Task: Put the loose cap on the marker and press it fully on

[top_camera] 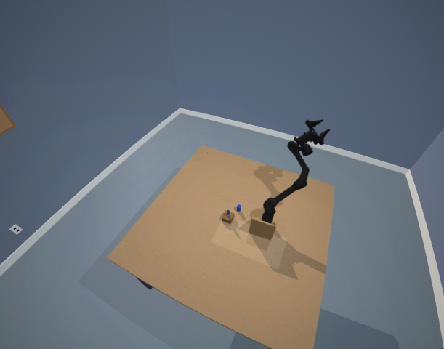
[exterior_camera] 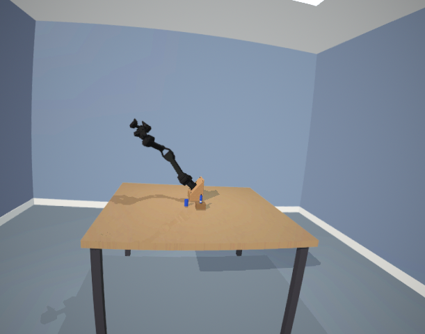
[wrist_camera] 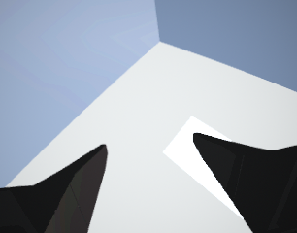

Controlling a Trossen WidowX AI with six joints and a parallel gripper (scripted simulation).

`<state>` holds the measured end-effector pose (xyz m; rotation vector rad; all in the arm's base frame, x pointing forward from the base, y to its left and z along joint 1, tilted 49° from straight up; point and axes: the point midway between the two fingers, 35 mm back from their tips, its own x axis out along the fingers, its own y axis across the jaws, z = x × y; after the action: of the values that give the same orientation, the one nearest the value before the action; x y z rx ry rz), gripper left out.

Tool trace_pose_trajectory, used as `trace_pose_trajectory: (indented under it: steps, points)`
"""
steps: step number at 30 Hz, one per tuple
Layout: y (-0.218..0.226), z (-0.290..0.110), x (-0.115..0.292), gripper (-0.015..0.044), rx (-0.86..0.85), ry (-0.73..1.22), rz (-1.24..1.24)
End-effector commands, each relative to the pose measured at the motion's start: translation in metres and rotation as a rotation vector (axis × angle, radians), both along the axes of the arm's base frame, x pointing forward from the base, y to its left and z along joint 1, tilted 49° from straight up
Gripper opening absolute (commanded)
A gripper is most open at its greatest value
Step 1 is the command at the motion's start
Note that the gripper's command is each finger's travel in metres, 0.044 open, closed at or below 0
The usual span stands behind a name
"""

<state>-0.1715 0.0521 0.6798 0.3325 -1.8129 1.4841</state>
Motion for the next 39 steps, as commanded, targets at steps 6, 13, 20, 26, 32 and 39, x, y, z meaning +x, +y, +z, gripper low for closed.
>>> trace_pose_trajectory:
  steps: [6, 13, 20, 26, 32, 39]
  points:
    - [-0.021, 0.024, 0.051, 0.0250, 0.114, 0.176, 0.003]
    - [-0.043, 0.044, 0.125, 0.0250, 0.229, 0.419, 0.004]
    - [-0.064, 0.044, 0.243, 0.0250, 0.346, 0.793, -0.002]
    - [-0.069, 0.015, 0.343, 0.0250, 0.410, 1.120, -0.023]
    - [-0.062, -0.039, 0.433, 0.0250, 0.444, 1.451, -0.094]
    - [-0.047, -0.127, 0.515, 0.0250, 0.439, 1.832, -0.257]
